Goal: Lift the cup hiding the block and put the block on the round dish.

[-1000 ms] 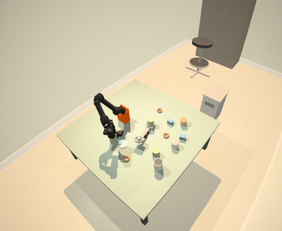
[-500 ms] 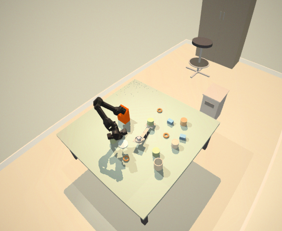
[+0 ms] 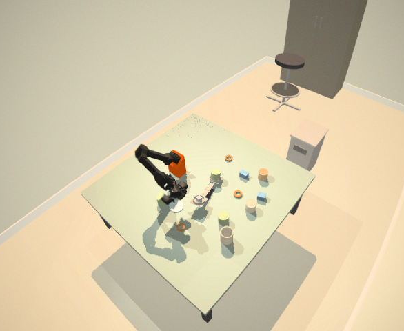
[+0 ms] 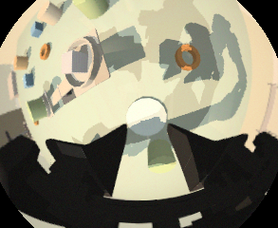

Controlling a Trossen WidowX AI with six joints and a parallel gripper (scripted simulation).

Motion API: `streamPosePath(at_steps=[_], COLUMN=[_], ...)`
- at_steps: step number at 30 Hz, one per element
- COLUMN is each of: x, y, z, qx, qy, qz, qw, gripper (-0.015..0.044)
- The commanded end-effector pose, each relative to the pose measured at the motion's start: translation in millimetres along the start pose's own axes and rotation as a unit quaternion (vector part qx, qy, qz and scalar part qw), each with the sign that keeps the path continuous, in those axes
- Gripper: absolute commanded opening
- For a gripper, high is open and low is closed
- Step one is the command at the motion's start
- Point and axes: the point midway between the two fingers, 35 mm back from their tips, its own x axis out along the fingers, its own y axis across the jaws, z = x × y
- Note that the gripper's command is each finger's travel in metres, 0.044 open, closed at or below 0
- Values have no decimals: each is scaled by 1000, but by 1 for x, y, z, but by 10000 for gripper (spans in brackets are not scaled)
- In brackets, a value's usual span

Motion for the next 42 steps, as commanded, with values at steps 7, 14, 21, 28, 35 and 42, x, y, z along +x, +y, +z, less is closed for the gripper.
streamPosePath(at_steps=[7,14,21,28,35,42], x=[-2,-5,-9,-14,-19,-23], y=[21,38,57,78,101,116], z=[25,42,58,73,87,94], qx=[-156,-272,-384,-491,-591,-651], qy=[8,13,17,22,27,31], qz=[2,1,-2,-6,-13,-17], qw=[988,962,923,871,806,758], gripper=[260,260,260,260,260,260])
